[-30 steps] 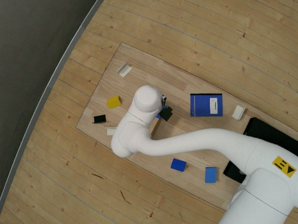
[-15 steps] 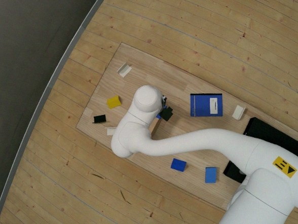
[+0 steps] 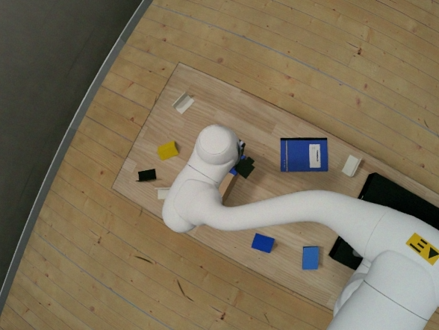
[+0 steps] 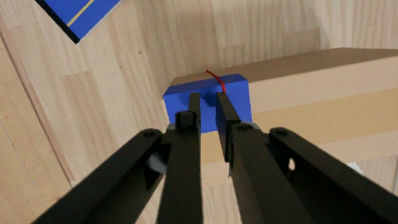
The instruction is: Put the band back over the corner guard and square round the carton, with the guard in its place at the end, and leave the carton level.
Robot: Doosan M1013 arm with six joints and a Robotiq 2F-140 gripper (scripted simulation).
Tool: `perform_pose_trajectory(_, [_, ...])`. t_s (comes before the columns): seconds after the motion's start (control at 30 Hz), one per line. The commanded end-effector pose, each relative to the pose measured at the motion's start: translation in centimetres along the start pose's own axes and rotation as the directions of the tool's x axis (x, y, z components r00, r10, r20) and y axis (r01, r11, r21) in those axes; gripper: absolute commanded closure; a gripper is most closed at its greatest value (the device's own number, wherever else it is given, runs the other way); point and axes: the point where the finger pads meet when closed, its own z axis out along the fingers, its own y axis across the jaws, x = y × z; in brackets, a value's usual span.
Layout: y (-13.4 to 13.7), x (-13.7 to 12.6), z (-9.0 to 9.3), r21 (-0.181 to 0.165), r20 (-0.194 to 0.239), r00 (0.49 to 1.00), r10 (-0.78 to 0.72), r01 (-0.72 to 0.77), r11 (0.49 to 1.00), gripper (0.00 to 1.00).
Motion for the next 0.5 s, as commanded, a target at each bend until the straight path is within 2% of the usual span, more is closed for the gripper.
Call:
perform_pose_trajectory(0.0, [0.18, -0.28, -0.96, -0.002, 0.007, 1.0, 0.0, 0.0, 1.0, 0.82])
perform_pose_trajectory(0.47, [0.18, -0.27, -1.76, -0.002, 0.007, 1.0, 0.0, 0.0, 1.0, 0.82])
